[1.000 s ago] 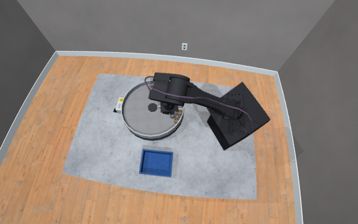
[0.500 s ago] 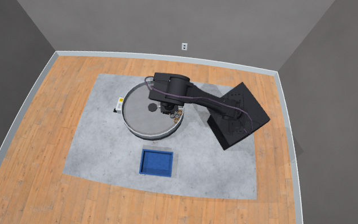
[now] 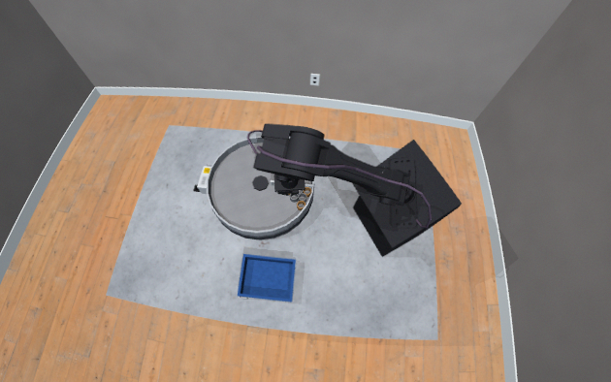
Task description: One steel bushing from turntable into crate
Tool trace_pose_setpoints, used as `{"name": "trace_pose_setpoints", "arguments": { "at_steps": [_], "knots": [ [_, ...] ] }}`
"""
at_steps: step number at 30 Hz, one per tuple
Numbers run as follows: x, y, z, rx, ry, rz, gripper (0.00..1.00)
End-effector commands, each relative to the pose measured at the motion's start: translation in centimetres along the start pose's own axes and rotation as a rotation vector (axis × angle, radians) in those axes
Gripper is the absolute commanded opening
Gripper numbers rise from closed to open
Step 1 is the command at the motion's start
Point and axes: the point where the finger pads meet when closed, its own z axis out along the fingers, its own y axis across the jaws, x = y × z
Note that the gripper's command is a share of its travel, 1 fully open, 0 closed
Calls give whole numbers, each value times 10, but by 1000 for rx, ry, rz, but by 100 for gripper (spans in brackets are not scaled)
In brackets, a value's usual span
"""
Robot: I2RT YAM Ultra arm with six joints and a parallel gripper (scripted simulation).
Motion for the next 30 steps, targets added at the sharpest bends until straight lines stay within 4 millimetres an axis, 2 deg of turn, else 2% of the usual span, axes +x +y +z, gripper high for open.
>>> {"name": "trace_pose_setpoints", "arguments": {
  "at_steps": [1,6,30],
  "knots": [
    [2,-1,-5,-11,-17,-3,13],
    [-3,2,-7,-21,-25,0,13],
    [-3,2,-7,-21,-25,0,13]
  ]
}}
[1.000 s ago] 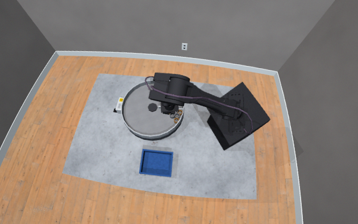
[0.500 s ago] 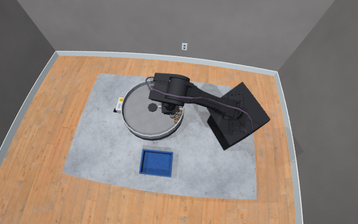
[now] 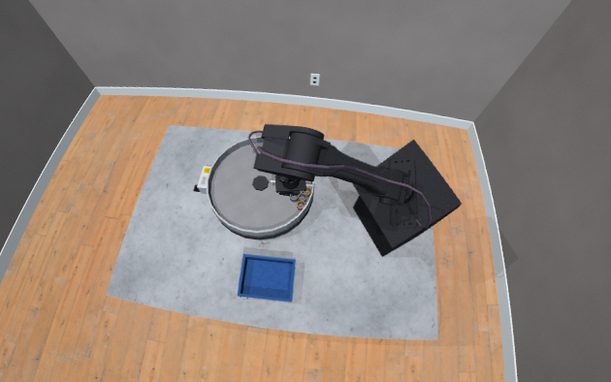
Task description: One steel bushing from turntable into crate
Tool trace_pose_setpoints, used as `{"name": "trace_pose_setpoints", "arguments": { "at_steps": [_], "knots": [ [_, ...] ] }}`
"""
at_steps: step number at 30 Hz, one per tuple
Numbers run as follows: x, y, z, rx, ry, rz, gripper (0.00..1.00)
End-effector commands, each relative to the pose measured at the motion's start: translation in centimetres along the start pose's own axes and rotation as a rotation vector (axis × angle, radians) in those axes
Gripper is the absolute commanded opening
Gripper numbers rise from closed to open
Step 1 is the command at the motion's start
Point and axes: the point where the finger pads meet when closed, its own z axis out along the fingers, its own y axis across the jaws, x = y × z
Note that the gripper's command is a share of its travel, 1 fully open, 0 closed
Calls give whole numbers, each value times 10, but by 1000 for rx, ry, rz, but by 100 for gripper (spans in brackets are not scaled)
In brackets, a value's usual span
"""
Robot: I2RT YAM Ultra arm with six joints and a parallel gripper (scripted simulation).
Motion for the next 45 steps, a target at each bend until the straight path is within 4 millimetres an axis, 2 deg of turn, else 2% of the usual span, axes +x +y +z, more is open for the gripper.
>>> {"name": "trace_pose_setpoints", "arguments": {
  "at_steps": [1,16,45],
  "knots": [
    [-5,6,-8,-26,-27,-1,13],
    [-5,13,-9,-29,-27,-4,13],
    [-5,13,-9,-29,-27,-4,13]
  ]
}}
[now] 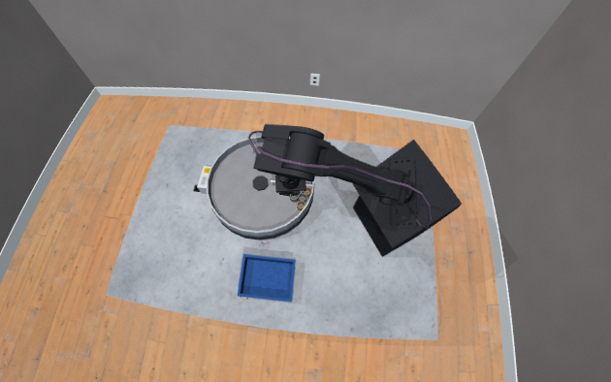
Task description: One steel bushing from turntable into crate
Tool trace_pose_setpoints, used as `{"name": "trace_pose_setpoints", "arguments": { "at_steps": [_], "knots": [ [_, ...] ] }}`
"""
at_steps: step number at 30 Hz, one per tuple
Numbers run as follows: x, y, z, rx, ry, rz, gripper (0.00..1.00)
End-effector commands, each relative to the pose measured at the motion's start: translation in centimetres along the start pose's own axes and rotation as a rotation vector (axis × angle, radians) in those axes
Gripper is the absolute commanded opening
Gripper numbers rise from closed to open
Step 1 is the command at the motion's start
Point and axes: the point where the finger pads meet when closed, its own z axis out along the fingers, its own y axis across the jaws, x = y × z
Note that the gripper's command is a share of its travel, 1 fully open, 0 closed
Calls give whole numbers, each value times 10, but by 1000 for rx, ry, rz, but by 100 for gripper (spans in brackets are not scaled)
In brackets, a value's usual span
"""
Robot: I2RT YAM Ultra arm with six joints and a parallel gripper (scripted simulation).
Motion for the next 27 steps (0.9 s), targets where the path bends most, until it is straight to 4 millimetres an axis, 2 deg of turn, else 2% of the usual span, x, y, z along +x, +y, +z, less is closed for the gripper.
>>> {"name": "trace_pose_setpoints", "arguments": {
  "at_steps": [1,8,10,16,19,27],
  "knots": [
    [-5,13,-9,-29,-27,-5,13],
    [-5,17,-9,-39,-29,-10,13],
    [-4,12,4,-22,-19,-9,13],
    [-7,12,7,-23,-23,-3,13],
    [-7,21,1,-45,-30,-13,13],
    [-6,20,0,-43,-30,-14,13]
  ]
}}
